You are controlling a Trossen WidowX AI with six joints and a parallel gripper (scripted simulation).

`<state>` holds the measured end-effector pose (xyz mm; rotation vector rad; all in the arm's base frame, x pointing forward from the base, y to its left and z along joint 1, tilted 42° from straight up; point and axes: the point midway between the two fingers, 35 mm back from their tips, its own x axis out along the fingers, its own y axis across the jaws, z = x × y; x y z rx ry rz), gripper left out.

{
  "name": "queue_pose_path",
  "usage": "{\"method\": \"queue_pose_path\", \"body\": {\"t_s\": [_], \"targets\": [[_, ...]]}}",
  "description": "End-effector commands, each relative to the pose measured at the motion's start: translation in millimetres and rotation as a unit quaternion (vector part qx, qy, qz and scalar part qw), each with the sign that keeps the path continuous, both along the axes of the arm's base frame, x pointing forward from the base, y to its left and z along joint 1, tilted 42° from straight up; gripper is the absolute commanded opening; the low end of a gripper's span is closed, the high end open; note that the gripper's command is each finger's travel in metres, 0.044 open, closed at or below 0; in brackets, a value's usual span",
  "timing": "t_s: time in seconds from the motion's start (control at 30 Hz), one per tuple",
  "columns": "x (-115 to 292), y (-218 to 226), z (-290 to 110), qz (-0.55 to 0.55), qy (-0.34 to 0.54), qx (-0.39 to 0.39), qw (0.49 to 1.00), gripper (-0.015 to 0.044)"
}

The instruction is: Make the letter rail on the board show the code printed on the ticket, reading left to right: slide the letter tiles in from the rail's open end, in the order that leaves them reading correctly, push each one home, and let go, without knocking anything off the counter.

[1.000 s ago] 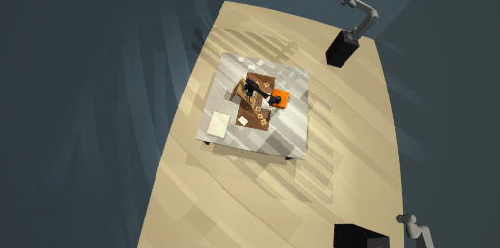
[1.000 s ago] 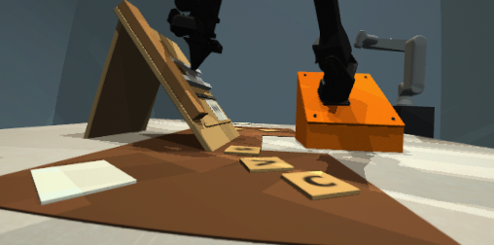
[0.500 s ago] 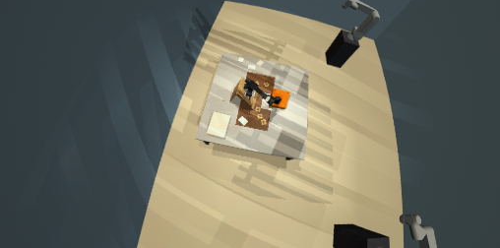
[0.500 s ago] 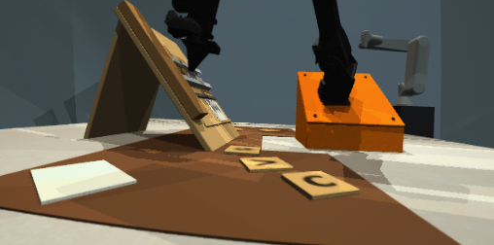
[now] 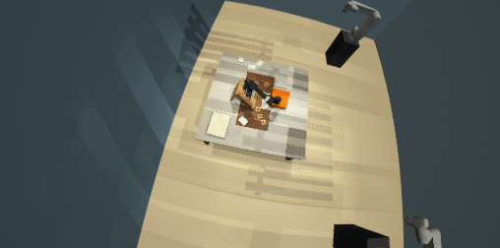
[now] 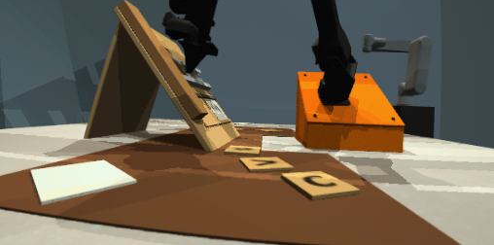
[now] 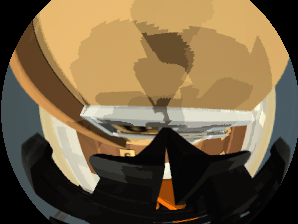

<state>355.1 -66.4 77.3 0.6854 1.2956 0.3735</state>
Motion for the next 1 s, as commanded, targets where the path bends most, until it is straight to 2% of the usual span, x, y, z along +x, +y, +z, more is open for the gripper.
{"method": "queue_pose_path", "body": {"t_s": [0.0,0.97], "targets": [[3.2,1.0,-0.4,-0.002,0.0,0.002,1.0,0.0],[1.0,7.7,4.8,-0.002,0.0,0.002,1.0,0.0]]}}
